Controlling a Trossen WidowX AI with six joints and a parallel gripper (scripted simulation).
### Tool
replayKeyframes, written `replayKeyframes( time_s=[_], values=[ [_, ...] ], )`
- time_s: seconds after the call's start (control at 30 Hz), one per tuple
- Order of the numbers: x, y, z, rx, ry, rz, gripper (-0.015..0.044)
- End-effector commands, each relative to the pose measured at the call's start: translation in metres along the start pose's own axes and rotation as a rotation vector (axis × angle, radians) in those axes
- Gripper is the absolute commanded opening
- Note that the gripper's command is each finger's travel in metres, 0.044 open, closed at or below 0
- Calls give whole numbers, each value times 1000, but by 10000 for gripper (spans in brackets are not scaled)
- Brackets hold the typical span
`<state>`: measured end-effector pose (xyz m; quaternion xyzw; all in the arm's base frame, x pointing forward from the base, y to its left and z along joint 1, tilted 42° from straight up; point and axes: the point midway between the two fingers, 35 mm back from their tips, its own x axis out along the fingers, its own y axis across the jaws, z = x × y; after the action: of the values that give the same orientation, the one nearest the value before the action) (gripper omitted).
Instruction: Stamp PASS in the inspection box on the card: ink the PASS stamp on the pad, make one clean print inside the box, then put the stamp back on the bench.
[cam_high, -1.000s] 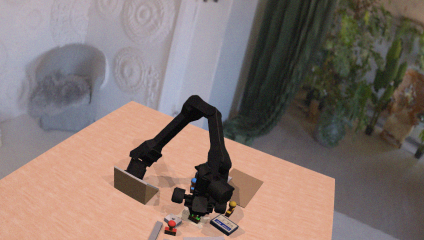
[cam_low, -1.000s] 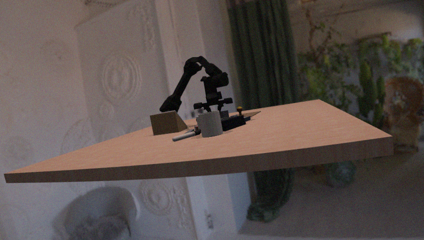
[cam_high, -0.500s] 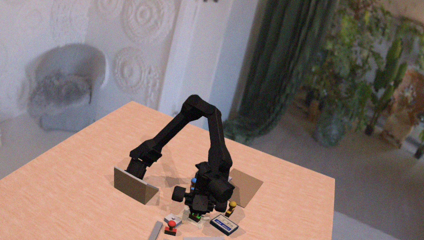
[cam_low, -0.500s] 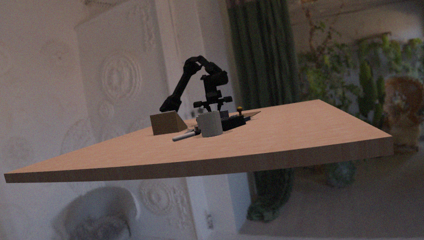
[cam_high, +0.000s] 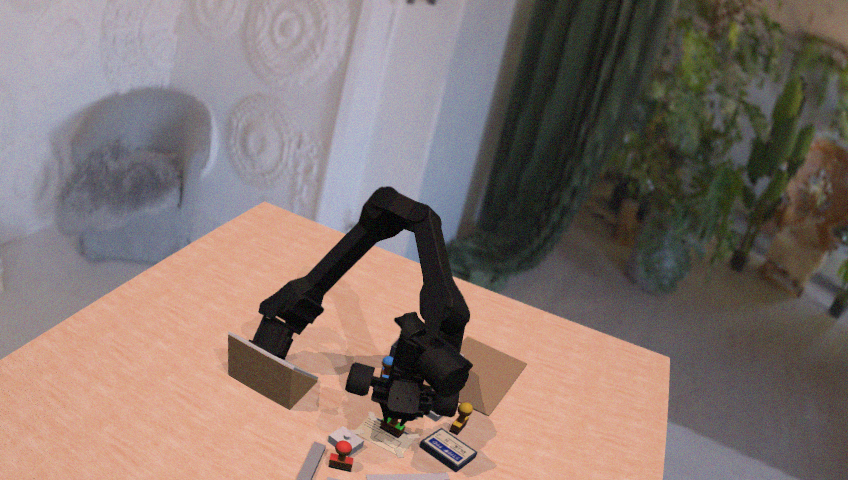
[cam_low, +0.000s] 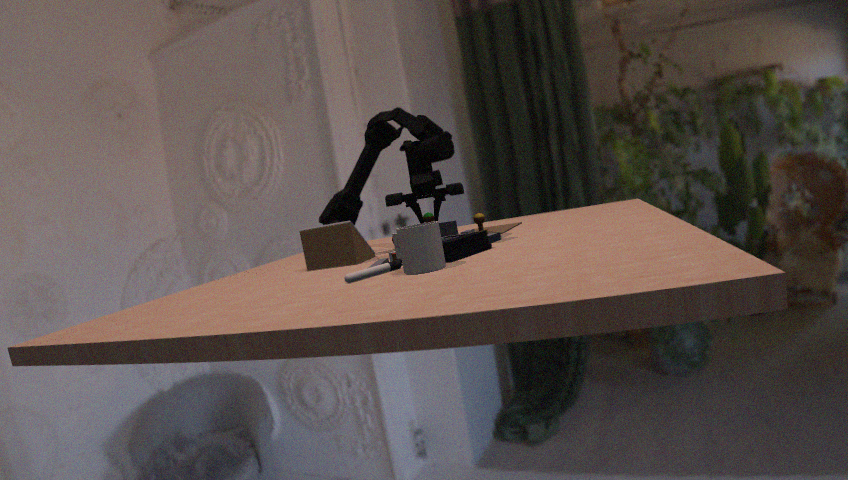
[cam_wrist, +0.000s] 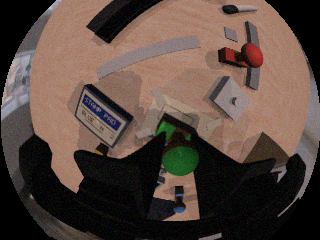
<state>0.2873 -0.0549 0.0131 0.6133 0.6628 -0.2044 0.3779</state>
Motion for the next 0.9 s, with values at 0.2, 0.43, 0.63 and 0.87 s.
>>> replayKeyframes(
  time_s=[0.2,0.43,0.63,0.87],
  values=[
    [-16,0,0,-4,-3,-4,0],
    [-27,-1,0,-4,-3,-5,0],
    [-37,-2,-1,-4,-2,-5,0],
    [-41,8,13,-5,-3,-4,0]
  ],
)
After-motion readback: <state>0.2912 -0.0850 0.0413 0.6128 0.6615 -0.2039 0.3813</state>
